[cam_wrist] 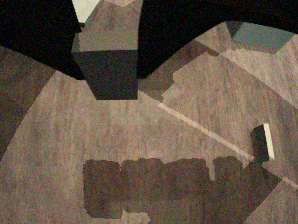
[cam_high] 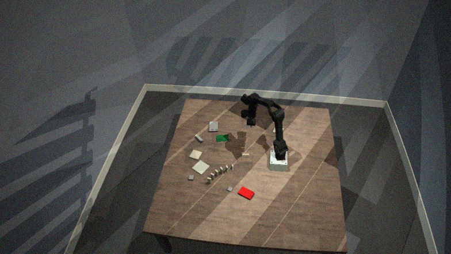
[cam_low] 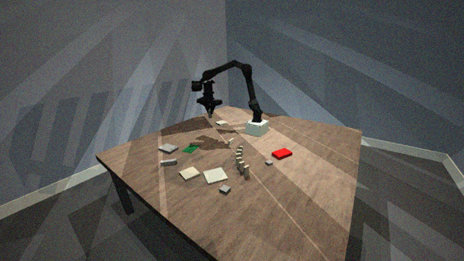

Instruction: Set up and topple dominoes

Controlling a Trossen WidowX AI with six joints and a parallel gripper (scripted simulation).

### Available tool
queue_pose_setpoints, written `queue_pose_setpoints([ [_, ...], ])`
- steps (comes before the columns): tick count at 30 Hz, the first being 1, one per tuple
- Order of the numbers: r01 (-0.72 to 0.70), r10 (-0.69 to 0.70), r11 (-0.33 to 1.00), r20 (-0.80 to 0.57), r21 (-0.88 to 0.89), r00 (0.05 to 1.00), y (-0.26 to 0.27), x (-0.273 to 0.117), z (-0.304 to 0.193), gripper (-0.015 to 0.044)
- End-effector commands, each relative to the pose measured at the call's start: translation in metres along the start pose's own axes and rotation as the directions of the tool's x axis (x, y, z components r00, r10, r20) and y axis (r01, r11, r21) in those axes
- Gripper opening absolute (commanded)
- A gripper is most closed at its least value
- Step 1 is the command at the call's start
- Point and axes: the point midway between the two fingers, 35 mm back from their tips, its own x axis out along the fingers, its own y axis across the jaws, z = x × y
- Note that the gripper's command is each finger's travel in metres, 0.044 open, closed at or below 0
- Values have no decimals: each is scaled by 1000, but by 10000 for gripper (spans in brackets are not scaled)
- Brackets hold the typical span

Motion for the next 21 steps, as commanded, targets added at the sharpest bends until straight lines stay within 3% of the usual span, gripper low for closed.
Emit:
queue_pose_setpoints([
  [1, -13, 14, 996, 21, -84, 1000, 42, -4, 28, 107],
  [10, -20, 28, 953, 23, -303, 999, 164, -6, 80, 107],
  [21, -13, 12, 890, -3, -455, 1000, 303, -2, 74, 107],
])
